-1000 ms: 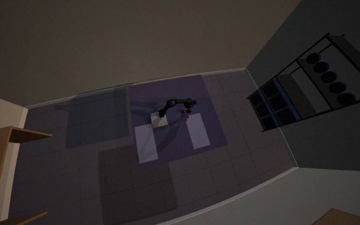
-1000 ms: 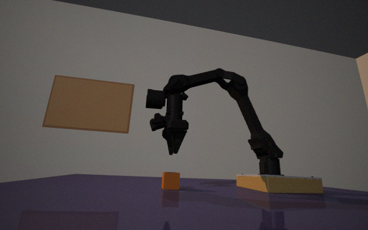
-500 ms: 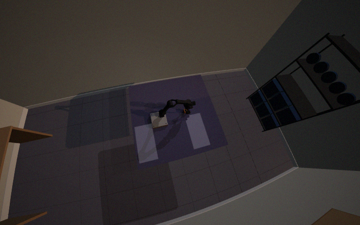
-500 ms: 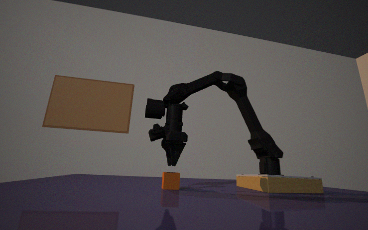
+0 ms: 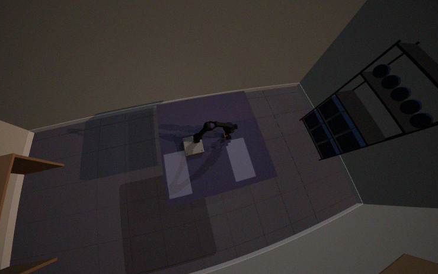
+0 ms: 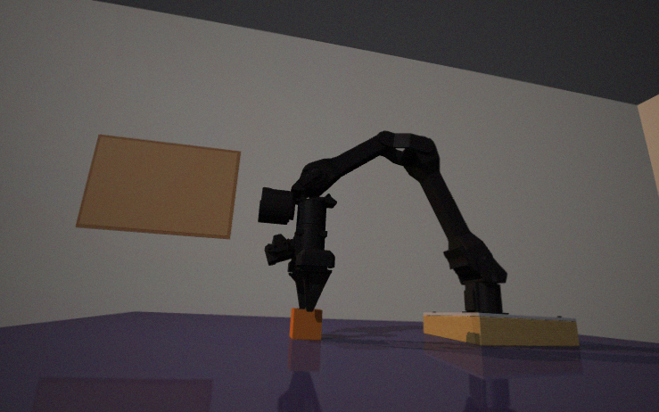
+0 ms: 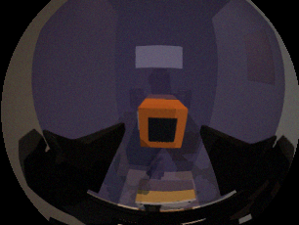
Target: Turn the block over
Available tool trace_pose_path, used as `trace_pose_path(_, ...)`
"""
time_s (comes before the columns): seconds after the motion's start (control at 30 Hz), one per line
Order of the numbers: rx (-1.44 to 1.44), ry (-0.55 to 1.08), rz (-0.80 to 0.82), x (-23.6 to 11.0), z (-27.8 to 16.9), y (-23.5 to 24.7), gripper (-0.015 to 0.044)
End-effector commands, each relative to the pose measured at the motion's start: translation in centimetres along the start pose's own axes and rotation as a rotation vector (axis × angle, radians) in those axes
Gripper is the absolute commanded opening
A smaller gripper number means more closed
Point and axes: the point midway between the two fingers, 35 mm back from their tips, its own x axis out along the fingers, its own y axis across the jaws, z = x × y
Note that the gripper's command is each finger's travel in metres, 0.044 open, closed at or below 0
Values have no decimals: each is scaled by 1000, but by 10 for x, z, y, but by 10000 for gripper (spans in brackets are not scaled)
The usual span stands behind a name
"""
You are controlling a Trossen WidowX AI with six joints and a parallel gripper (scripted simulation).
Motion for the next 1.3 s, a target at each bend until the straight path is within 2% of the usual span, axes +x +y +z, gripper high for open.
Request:
trace_pose_path(0.0,4,4,4,7,-1,1,440)
trace_pose_path(0.3,4,4,4,19,-2,1,440)
trace_pose_path(0.53,4,4,4,19,-2,1,256)
trace_pose_path(1.2,4,4,4,19,-2,1,123)
trace_pose_path(1.27,4,4,4,14,-2,1,70)
